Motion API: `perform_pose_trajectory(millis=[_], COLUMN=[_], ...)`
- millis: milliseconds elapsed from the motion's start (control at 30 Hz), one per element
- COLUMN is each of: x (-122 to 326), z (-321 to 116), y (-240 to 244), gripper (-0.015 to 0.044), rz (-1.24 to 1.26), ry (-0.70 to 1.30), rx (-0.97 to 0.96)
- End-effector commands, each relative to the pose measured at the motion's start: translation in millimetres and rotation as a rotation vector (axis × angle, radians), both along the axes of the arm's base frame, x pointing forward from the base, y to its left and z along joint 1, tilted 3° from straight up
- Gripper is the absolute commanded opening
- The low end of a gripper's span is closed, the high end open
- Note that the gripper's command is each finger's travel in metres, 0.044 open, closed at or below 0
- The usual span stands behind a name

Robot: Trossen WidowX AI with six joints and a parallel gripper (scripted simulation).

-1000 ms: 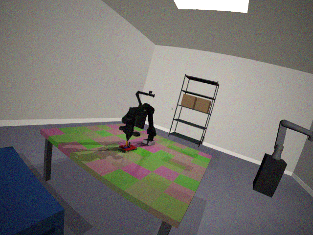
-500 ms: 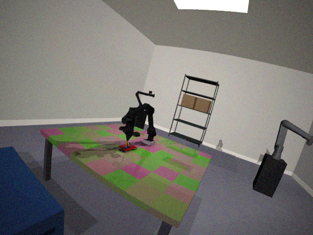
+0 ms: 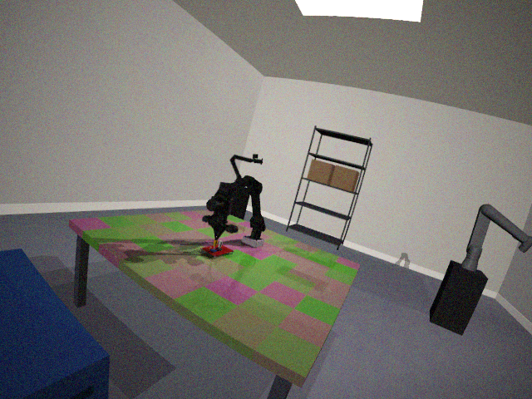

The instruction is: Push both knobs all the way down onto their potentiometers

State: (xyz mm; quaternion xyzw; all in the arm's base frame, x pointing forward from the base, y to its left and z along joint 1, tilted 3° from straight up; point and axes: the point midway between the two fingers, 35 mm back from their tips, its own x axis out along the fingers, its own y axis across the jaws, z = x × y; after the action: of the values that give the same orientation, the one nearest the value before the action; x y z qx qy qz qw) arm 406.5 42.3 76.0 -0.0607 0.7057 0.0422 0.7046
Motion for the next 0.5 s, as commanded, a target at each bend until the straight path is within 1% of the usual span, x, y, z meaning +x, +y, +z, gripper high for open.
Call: perform_pose_trajectory(millis=[0,467], x=[-0.2,-0.2], z=[-1.4,0.0], y=[-1.0,-0.9], gripper=[0.0000,0.0000], rz=[0.005,0.005], ry=[0.000,0.000], rx=[-0.005,-0.005])
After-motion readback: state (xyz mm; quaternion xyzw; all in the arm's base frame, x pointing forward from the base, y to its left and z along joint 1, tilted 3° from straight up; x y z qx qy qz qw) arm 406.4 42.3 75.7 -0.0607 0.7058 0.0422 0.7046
